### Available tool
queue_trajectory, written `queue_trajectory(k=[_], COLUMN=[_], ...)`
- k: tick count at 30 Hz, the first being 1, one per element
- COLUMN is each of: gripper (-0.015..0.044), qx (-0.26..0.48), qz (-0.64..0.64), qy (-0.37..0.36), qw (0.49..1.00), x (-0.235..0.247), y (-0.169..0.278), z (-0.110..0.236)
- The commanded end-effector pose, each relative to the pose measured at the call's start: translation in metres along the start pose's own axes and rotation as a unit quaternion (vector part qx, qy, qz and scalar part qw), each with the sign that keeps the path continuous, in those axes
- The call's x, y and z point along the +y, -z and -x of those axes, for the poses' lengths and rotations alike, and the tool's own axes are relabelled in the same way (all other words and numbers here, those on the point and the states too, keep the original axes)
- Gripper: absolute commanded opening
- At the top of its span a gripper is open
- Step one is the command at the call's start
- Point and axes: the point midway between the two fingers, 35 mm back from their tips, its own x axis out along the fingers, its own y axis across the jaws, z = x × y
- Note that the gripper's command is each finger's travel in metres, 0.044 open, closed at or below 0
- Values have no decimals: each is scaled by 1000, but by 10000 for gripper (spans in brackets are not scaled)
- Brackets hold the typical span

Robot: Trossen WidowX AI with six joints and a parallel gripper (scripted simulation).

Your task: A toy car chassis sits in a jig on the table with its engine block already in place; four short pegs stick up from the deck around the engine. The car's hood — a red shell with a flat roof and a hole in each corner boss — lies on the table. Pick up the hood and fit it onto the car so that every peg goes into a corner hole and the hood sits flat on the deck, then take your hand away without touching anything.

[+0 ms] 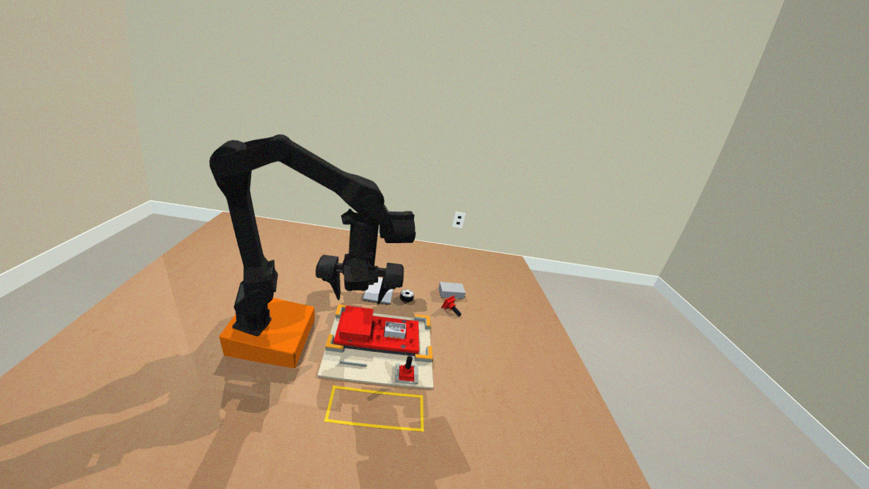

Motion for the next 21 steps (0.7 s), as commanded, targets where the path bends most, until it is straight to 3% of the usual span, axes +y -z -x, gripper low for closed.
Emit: queue_trajectory(k=[1, 21], gripper=[440, 440], qx=[1, 1], qz=[-3, -3], qy=[4, 4], qw=[1000, 1000], x=[0, 1], y=[1, 1], z=[-5, -19])
